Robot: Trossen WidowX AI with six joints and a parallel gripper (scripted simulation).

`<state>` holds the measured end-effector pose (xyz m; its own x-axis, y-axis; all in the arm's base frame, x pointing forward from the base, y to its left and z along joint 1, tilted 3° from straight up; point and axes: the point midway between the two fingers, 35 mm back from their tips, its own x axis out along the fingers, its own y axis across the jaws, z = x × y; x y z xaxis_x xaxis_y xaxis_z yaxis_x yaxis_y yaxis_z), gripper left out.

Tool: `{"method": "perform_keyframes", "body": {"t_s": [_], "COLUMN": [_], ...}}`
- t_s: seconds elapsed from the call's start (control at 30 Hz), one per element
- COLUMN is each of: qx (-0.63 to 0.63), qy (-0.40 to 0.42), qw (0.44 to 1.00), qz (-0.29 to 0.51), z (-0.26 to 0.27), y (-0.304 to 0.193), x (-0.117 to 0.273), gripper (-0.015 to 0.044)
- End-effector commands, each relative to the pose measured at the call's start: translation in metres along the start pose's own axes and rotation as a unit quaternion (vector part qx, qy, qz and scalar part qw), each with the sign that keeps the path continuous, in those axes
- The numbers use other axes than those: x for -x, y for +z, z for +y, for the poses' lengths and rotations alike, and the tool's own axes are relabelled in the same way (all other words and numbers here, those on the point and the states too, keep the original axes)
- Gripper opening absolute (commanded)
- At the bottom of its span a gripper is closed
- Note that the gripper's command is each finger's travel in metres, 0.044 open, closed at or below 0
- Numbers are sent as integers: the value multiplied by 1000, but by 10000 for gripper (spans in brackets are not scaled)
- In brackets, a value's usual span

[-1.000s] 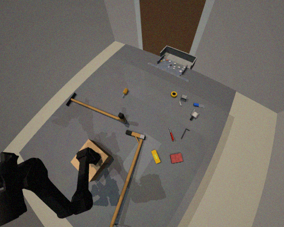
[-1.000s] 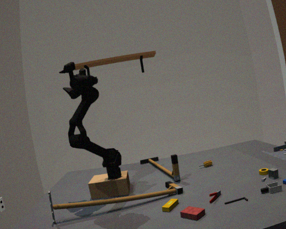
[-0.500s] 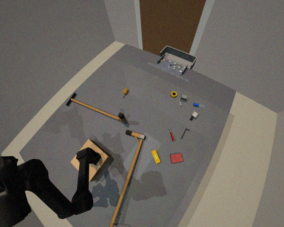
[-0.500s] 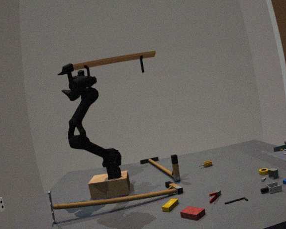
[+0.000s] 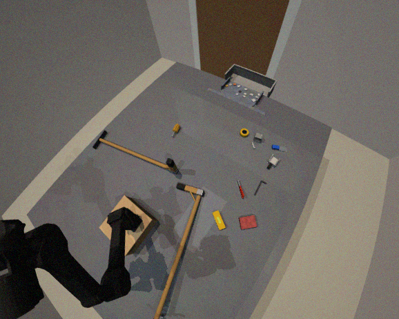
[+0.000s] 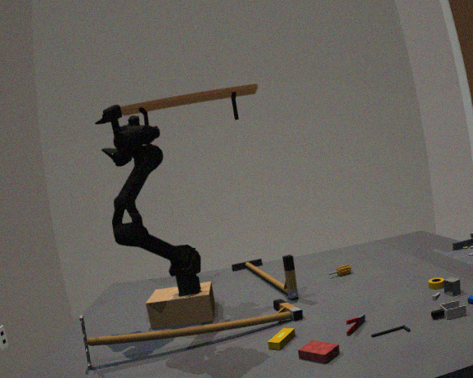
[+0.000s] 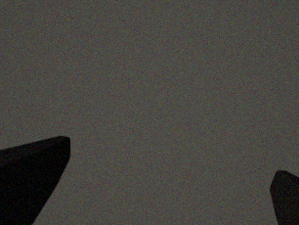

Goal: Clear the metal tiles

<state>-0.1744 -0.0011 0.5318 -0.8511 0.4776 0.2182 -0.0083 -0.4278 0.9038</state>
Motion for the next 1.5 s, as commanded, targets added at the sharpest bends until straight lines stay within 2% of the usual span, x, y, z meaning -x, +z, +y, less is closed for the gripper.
{"method": "perform_keyframes", "body": {"t_s": [0.0, 0.27, 0.83, 1.47], "qx": [2, 2, 16, 39], "qy": [1, 1, 16, 21], "qw": [1000, 1000, 997, 984], "qz": [0, 0, -71, -172], "z": [0, 0, 1, -3], "y": [0, 0, 58, 130], "x": [0, 0, -3, 8], "gripper": [440, 440, 0, 0]}}
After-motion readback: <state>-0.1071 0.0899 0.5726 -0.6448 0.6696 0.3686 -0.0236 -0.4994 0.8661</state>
